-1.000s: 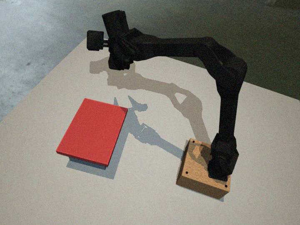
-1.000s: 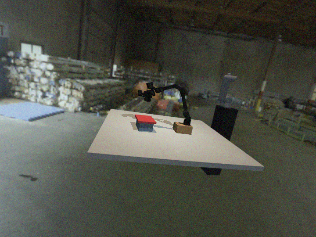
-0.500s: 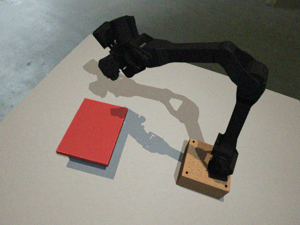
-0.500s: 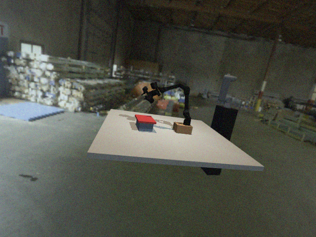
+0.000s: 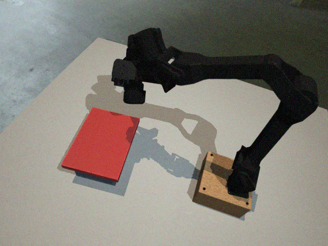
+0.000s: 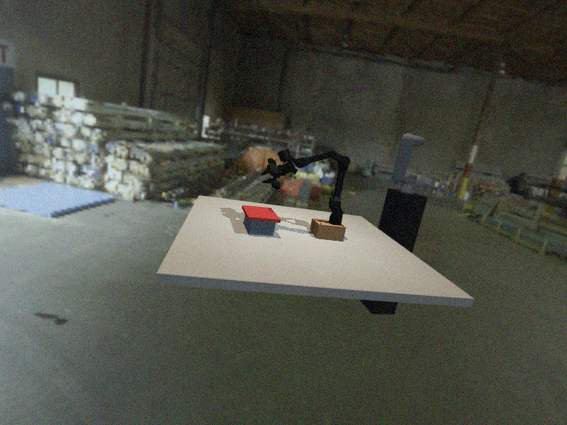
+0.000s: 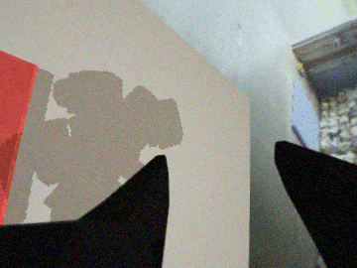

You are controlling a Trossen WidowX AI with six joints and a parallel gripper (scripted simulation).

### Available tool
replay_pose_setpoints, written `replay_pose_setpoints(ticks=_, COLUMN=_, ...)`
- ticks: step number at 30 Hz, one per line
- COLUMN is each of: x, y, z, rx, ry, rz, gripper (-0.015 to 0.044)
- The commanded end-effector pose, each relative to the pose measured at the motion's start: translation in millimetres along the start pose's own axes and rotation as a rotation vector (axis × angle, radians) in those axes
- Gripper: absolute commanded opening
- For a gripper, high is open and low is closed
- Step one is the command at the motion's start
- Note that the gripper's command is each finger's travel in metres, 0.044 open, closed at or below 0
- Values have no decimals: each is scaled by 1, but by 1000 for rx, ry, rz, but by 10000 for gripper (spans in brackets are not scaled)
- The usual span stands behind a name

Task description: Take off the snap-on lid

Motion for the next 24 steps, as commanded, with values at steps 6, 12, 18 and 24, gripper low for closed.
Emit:
replay_pose_setpoints(ticks=6, x=57, y=21, z=59, rx=-23, ry=-273, rz=-1032, gripper=235)
replay_pose_setpoints(ticks=12, x=80, y=32, z=77, rx=54, ry=-384, rz=-1410, gripper=235)
replay_pose_setpoints(ticks=18, x=98, y=40, z=90, rx=152, ry=-463, rz=-1719, gripper=235)
replay_pose_setpoints(ticks=24, x=119, y=52, z=105, rx=304, ry=-537, rz=-2050, gripper=235)
Point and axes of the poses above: the point midway between the two fingers, 35 mm back from their tips, its own z axis back along the fingers, its own x axis across the jaws, y = z × x, the point moved 5 cm from there along z, back along the fingers, and after that the axes turned 7 degrees about -z, right-handed, at the moved point
